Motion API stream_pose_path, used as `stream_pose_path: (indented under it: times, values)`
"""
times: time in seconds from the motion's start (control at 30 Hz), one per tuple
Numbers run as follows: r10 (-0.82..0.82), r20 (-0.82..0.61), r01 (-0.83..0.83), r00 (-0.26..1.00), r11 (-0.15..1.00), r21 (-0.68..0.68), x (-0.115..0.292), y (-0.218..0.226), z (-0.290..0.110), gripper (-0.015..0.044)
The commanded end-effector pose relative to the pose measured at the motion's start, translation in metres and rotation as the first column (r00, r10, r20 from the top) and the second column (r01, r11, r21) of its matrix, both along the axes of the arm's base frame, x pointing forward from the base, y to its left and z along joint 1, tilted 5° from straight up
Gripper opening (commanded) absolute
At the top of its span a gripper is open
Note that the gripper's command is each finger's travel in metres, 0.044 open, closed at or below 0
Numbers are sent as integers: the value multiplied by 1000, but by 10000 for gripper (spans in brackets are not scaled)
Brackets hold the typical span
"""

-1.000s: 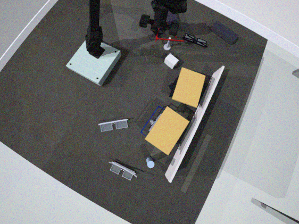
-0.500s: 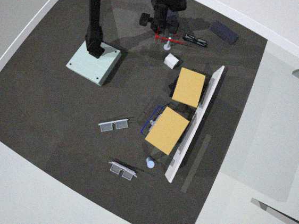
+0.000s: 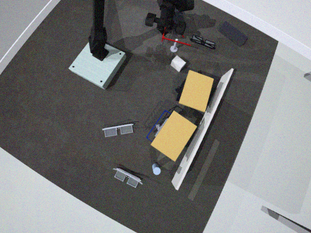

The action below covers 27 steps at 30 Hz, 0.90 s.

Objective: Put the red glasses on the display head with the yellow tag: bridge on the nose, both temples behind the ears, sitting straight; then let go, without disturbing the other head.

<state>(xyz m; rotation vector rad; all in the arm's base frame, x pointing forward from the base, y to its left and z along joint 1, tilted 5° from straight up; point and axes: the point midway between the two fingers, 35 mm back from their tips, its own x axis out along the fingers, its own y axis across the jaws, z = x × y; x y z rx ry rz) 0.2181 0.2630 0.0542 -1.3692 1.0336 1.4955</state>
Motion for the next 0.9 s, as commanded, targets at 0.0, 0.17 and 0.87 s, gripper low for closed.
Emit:
stream_pose_path:
  times: [0.0,0.17,0.87]
  values:
    - [1,-5,-1,1000,1000,5,0,0,0,0]
    - [1,-5,-1,1000,1000,5,0,0,0,0]
    - [1,-4,-1,1000,1000,4,6,-12,40,0]
